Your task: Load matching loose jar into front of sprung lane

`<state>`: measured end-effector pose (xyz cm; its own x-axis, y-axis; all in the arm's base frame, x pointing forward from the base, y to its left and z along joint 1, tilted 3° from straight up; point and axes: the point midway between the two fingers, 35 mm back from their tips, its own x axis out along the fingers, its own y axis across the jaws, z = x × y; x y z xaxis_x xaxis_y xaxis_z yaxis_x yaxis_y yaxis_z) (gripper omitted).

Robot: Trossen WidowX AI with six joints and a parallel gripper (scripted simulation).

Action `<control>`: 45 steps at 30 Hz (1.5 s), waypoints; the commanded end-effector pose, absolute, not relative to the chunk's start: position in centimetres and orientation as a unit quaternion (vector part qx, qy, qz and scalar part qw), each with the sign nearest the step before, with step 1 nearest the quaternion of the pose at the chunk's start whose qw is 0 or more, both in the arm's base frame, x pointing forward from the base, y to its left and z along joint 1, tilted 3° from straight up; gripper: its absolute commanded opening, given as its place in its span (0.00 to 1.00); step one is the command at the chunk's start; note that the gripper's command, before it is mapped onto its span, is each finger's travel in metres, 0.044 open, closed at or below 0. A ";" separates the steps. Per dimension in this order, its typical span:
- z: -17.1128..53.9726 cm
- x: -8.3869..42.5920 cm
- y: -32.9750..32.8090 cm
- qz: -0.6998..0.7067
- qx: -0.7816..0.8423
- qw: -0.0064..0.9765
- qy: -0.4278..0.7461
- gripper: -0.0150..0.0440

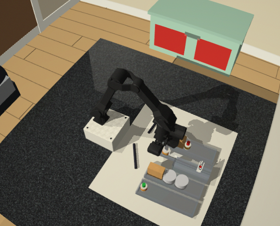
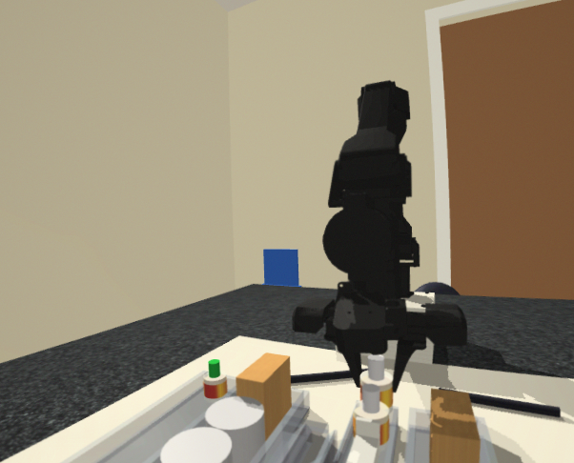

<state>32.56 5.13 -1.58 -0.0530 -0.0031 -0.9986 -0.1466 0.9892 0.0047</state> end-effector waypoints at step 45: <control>-0.9 34.9 5.3 0.052 -0.054 0.698 0.712 0.25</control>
<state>33.94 5.29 -1.24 -0.0535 -0.0031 -0.9986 -0.1455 0.9893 0.0047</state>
